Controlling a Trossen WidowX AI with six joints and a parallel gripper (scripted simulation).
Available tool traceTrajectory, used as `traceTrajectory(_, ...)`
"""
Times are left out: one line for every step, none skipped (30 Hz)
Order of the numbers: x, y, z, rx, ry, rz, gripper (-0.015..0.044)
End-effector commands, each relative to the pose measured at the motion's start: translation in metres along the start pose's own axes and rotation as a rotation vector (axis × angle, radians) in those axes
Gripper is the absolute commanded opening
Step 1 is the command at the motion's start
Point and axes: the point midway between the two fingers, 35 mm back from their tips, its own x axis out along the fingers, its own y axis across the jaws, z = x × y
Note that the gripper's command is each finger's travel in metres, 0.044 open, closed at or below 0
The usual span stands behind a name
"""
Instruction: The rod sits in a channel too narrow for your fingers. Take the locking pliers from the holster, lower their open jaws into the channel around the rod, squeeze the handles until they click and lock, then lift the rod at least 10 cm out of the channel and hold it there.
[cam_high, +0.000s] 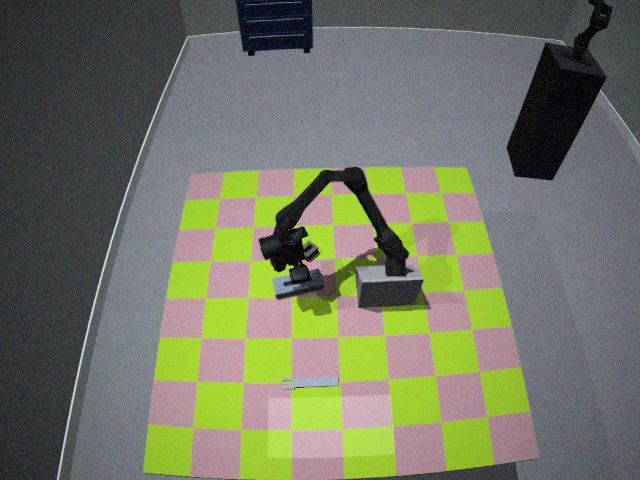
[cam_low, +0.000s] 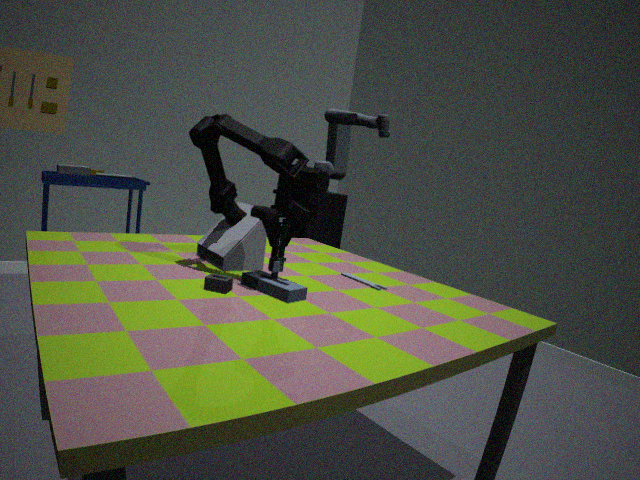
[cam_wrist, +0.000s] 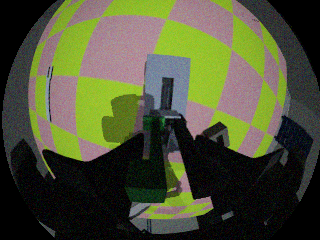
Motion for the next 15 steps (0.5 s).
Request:
traceTrajectory(-0.009,0.004,0.003,0.000,-0.013,0.008,0.0105)
traceTrajectory(-0.010,0.005,0.003,-0.001,-0.013,0.008,0.0105)
traceTrajectory(-0.011,0.005,0.003,-0.001,-0.013,0.007,0.0105)
traceTrajectory(-0.012,0.005,0.002,-0.001,-0.013,0.006,0.0105)
traceTrajectory(-0.013,0.005,0.002,-0.001,-0.014,0.005,0.0105)
traceTrajectory(-0.014,0.005,0.002,-0.001,-0.014,0.004,0.0105)
traceTrajectory(-0.016,0.006,0.002,-0.001,-0.014,0.004,0.0105)
traceTrajectory(-0.017,0.006,0.002,-0.001,-0.014,0.003,0.0105)
traceTrajectory(-0.018,0.006,0.002,-0.001,-0.014,0.002,0.0105)
traceTrajectory(-0.019,0.006,0.002,-0.002,-0.014,0.001,0.0105)
traceTrajectory(-0.019,0.006,0.002,-0.002,-0.014,0.001,0.0105)
traceTrajectory(-0.020,0.006,0.002,-0.002,-0.014,0.001,0.0105)
traceTrajectory(-0.020,0.006,0.002,-0.002,-0.015,0.001,0.0105)
traceTrajectory(-0.020,0.006,0.002,-0.002,-0.017,0.001,0.0105)
traceTrajectory(-0.021,0.006,0.003,-0.002,-0.021,0.001,0.0105)
